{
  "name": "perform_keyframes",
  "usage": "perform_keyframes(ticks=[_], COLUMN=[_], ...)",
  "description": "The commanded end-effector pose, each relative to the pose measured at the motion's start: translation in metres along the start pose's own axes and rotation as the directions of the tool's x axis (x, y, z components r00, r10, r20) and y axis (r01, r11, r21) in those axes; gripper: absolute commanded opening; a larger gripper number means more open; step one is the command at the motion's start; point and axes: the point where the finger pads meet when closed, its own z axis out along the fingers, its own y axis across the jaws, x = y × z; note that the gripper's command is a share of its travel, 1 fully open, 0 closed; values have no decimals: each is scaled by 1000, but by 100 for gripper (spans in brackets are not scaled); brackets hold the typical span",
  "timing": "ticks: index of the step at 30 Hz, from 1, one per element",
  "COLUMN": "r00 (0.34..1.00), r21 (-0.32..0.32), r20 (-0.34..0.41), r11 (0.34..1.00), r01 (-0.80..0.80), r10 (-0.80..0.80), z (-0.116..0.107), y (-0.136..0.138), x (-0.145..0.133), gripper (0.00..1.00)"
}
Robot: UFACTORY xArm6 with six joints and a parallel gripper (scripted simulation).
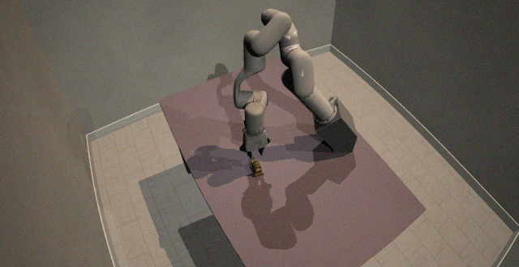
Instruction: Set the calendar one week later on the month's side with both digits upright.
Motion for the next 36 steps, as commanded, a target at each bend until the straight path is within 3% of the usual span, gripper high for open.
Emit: perform_keyframes(ticks=[1, 36], r00=[1000, 1000], r21=[2, 2], r20=[0, 0], r11=[1000, 1000], r01=[0, 0], r10=[0, 0], z=[0, 37], y=[-1, -1], x=[0, 0], gripper=[49, 49])
